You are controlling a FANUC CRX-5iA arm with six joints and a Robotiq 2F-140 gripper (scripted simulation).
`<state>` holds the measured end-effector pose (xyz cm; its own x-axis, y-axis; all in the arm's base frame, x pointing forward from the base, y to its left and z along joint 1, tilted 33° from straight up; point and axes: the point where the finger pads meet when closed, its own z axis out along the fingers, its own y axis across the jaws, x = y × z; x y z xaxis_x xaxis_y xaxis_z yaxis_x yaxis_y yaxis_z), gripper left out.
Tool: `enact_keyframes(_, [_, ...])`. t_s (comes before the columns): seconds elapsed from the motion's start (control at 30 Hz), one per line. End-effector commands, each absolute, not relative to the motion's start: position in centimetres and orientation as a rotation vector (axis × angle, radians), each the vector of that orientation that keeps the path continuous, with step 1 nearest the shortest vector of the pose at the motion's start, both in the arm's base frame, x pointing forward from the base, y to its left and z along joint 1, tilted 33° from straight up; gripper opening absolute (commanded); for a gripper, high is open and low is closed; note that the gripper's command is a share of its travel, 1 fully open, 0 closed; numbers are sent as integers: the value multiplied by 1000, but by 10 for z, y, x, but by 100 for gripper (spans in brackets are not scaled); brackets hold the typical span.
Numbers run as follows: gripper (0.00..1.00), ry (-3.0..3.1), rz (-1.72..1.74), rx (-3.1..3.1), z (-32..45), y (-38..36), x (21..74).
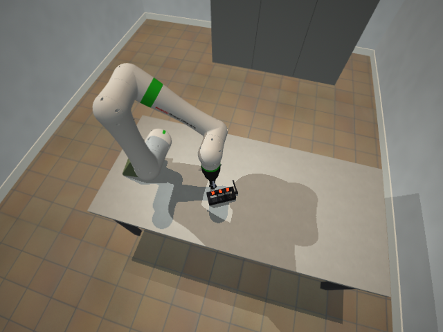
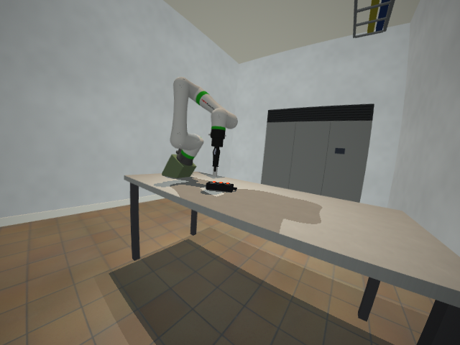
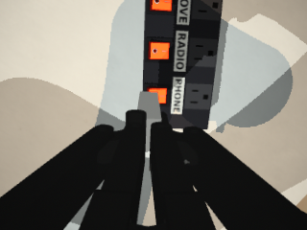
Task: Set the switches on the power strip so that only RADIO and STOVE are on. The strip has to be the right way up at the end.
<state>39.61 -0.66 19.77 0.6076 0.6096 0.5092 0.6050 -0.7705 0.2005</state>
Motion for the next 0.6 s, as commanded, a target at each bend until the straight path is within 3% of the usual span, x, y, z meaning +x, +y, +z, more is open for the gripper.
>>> enact_keyframes(0.0, [0, 1061, 895, 2809, 195, -6, 398])
enact_keyframes(0.57, [0, 1061, 895, 2809, 180, -3, 407])
